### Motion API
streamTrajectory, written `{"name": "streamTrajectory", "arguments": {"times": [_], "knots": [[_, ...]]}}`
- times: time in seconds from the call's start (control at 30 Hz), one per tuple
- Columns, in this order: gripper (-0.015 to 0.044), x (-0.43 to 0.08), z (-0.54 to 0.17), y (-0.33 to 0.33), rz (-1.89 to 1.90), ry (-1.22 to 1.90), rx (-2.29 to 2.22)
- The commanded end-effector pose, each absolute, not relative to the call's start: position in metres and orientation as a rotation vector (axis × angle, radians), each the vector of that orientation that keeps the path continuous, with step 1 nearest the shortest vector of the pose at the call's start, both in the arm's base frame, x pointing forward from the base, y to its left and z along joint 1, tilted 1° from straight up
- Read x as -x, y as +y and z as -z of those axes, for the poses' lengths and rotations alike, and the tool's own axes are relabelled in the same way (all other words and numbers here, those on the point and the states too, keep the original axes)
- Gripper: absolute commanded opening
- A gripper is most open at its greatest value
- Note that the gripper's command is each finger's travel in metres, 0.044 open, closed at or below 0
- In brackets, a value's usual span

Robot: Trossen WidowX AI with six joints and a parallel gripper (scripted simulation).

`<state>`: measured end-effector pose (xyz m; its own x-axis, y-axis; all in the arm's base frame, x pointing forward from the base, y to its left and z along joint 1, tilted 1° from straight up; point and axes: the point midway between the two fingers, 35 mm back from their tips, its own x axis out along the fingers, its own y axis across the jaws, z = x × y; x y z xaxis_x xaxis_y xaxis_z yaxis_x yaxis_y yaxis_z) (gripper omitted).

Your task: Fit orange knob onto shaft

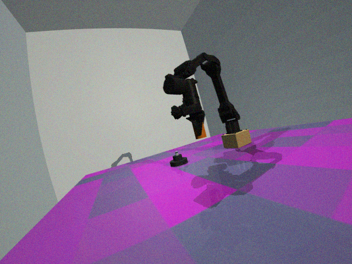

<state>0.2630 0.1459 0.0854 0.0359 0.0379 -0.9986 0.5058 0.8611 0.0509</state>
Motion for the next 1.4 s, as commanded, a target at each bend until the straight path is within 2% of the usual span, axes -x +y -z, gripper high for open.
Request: {"name": "streamTrajectory", "arguments": {"times": [0.0,0.53,0.83,1.13,1.37], "knots": [[0.0,-0.264,-0.059,0.146,0.4,1.516,-0.438],[0.0,-0.272,0.019,0.152,0.414,1.517,-0.427],[0.0,-0.273,0.024,0.154,0.415,1.517,-0.426],[0.0236,-0.273,0.022,0.154,0.41,1.519,-0.426],[0.024,-0.273,0.022,0.154,0.41,1.519,-0.426]]}}
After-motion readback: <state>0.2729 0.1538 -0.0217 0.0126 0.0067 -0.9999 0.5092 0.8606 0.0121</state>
